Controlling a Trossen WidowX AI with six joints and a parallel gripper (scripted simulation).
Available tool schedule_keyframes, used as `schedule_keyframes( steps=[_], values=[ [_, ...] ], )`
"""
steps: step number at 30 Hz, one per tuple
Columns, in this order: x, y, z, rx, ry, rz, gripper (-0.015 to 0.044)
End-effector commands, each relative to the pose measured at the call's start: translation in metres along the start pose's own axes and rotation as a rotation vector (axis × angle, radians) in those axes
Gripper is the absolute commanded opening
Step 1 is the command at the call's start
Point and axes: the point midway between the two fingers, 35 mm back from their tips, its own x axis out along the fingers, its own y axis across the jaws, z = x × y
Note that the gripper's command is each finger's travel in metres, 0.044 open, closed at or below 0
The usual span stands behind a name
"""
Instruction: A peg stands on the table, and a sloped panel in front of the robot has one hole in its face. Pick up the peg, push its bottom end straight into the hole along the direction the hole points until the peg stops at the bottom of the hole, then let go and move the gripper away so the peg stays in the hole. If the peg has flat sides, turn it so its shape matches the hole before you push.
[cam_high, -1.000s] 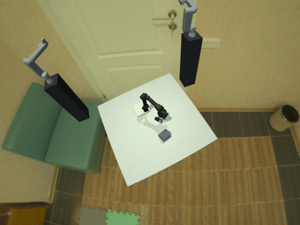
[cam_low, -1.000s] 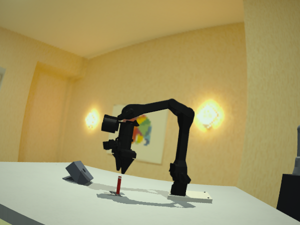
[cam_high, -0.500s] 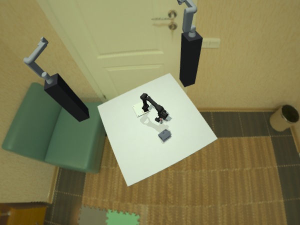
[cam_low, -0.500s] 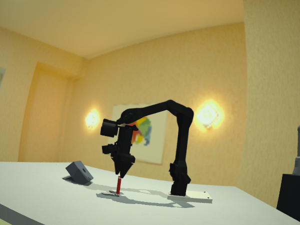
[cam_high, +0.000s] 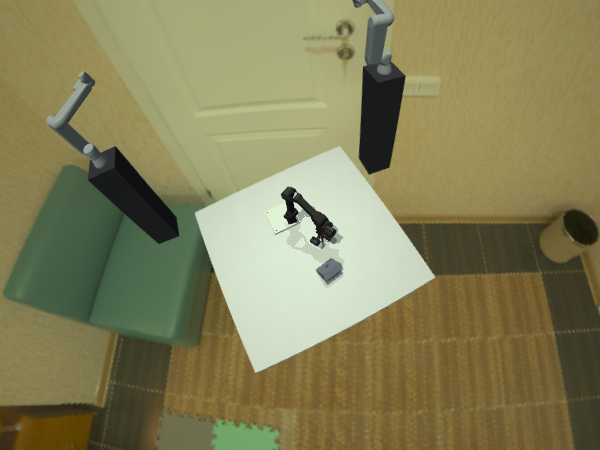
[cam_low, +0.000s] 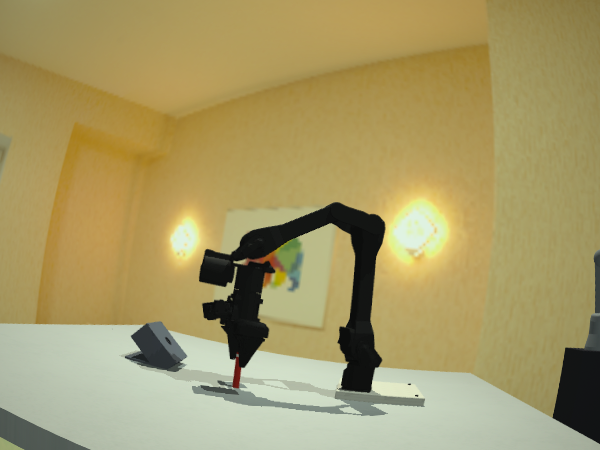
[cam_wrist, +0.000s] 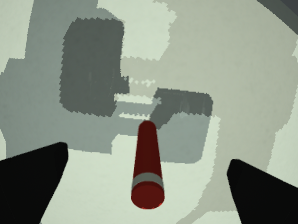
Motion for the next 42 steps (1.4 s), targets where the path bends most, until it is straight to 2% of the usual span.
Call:
schedule_keyframes(
  steps=[1,12,27,34,42],
  values=[
    [0.011,0.001,-0.002,0.005,0.013,0.005,0.044],
    [0.018,0.001,-0.003,0.005,0.014,0.005,0.044],
    [0.014,0.0,-0.002,0.0,0.005,0.0,0.0046],
    [0.014,0.0,-0.002,0.0,0.005,0.0,0.0],
    [0.002,0.0,0.0,0.001,0.006,0.001,0.0]
  ],
)
